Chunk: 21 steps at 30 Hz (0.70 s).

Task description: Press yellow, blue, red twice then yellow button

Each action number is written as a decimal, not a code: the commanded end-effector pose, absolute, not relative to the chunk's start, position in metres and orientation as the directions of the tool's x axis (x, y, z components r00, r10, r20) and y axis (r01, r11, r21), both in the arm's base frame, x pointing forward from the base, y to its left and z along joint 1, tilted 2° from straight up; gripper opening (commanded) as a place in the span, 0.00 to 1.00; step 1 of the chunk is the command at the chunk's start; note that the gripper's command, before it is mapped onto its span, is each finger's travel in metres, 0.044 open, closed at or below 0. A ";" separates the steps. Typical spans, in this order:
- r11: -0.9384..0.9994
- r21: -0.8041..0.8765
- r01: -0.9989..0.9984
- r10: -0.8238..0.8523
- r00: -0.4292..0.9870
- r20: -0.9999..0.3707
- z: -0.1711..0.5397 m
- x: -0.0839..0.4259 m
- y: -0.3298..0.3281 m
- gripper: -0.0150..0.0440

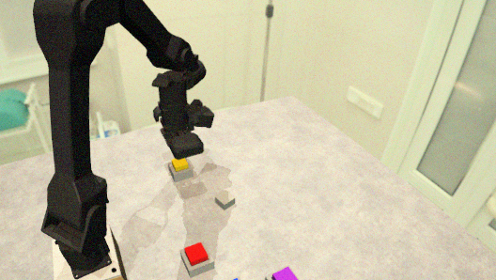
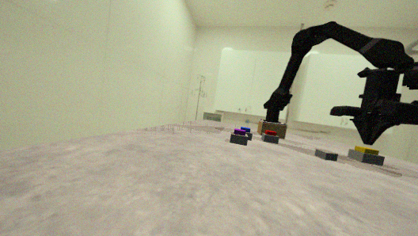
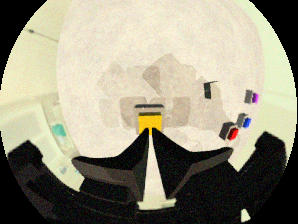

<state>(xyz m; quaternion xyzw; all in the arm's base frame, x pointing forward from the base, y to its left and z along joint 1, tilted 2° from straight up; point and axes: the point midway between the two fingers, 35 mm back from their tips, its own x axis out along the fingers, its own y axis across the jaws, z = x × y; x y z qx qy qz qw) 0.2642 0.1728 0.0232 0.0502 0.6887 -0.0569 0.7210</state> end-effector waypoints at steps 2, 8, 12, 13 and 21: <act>0.988 -0.008 0.154 -0.015 0.047 -0.999 0.015 0.265 0.172 0.29; 0.988 -0.008 0.154 -0.015 0.047 -0.999 0.006 0.265 0.172 0.29; 0.988 -0.008 0.154 -0.015 0.047 -0.999 0.006 0.265 0.172 0.29; 0.988 -0.008 0.154 -0.015 0.047 -0.999 0.006 0.265 0.172 0.29; 0.988 -0.008 0.154 -0.015 0.047 -0.999 0.006 0.265 0.172 0.29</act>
